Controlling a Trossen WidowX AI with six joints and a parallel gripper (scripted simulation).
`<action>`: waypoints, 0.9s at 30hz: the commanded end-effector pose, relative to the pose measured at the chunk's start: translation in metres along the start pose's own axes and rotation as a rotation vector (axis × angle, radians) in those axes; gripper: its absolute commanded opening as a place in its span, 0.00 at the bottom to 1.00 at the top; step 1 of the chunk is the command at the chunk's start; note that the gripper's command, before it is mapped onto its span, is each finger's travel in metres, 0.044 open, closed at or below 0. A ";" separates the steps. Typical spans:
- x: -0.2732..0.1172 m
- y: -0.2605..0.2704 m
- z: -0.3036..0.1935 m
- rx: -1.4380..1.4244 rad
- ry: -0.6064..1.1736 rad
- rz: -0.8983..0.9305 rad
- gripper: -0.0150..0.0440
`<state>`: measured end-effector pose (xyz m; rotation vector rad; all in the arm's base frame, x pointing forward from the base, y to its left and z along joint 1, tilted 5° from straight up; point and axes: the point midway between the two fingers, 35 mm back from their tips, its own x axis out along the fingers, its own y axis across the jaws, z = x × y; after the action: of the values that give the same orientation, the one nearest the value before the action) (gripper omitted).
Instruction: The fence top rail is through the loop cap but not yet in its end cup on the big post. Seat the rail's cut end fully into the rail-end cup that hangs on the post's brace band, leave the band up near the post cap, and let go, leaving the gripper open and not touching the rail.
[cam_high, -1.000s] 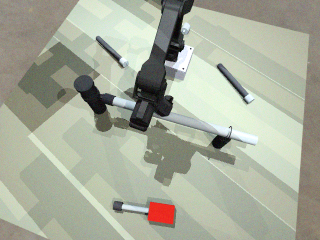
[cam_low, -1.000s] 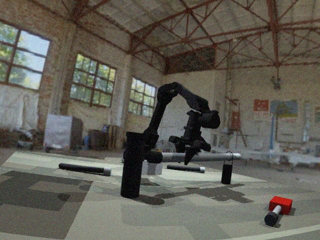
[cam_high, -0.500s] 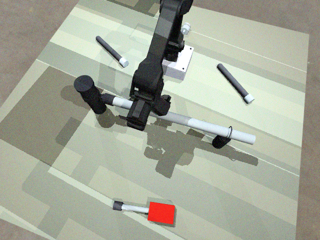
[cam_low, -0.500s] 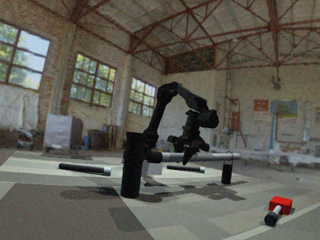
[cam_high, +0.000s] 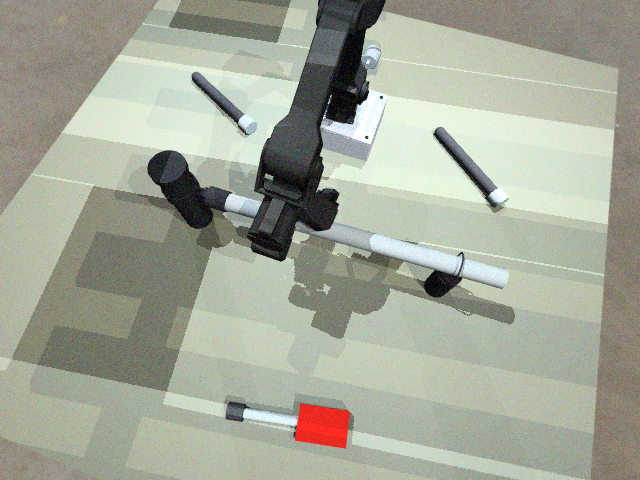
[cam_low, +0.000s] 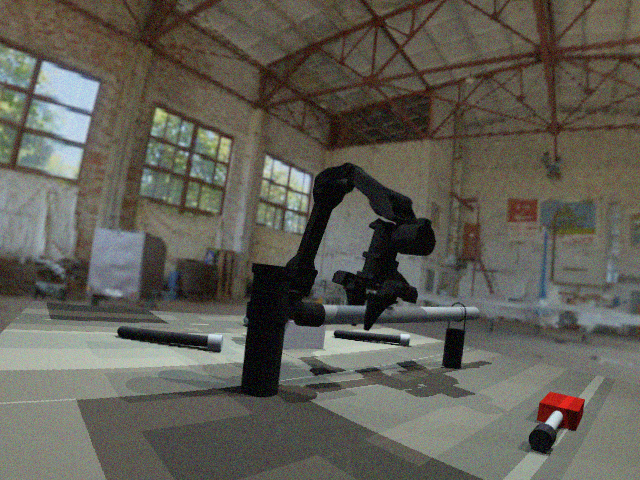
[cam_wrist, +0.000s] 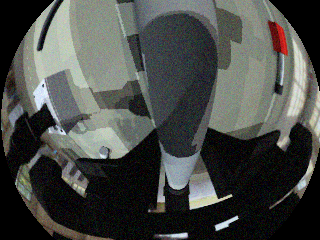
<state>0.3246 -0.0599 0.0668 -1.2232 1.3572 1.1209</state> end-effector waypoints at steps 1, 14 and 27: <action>-0.002 -0.002 -0.011 0.006 0.021 -0.008 0.25; 0.000 0.000 -0.007 0.000 0.008 0.001 0.25; -0.004 0.000 -0.004 0.000 0.008 0.001 0.79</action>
<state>0.3239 -0.0662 0.0679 -1.2294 1.3639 1.1201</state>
